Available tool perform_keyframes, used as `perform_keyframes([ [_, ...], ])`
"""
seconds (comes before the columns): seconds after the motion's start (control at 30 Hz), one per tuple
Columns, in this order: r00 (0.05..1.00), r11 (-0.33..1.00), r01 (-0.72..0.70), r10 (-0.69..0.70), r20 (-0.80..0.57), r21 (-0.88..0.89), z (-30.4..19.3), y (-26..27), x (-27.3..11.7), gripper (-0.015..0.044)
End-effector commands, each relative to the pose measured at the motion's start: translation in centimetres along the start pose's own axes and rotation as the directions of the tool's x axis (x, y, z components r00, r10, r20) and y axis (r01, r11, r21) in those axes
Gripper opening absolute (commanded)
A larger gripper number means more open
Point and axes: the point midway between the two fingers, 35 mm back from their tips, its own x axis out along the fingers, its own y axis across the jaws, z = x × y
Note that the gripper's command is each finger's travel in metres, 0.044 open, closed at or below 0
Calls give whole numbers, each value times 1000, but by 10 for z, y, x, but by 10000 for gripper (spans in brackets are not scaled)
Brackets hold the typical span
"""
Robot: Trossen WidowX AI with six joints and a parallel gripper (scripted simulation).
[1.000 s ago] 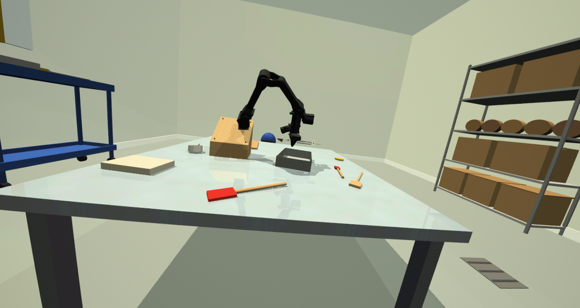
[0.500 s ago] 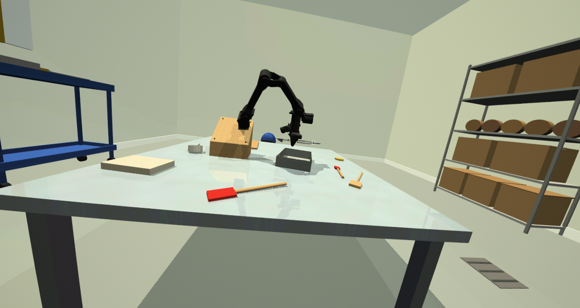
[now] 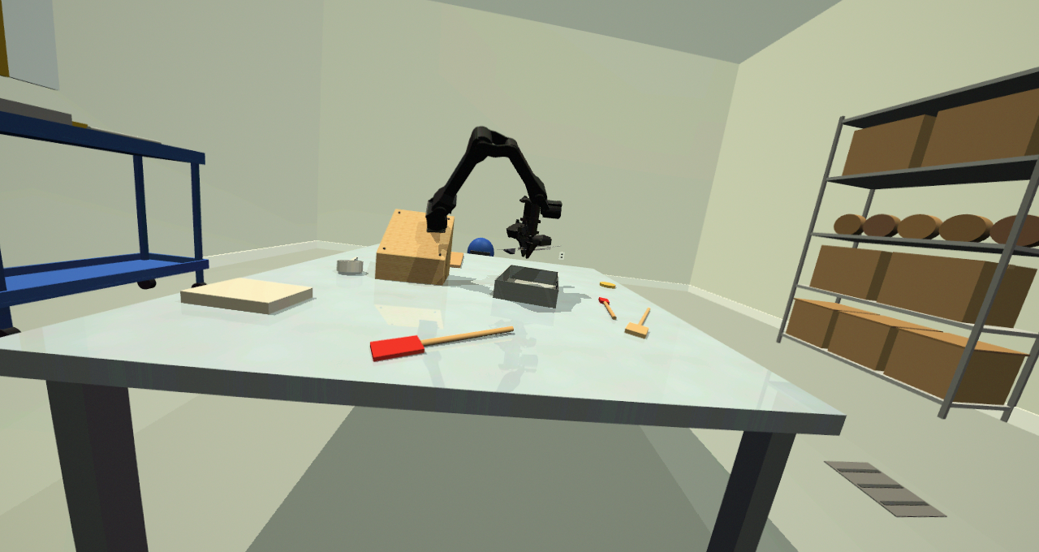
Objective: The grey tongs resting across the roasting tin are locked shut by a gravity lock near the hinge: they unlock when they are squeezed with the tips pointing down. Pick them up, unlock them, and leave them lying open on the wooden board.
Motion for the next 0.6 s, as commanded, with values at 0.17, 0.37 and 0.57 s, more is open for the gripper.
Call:
perform_keyframes([
  [0.17,1000,952,-4,0,-13,-306,-18,-16,-4,-150],
  [0.37,1000,846,-1,-7,-12,-532,-27,-28,-6,-150],
  [0.57,1000,685,0,-10,-10,-729,-36,-40,-7,-150],
])
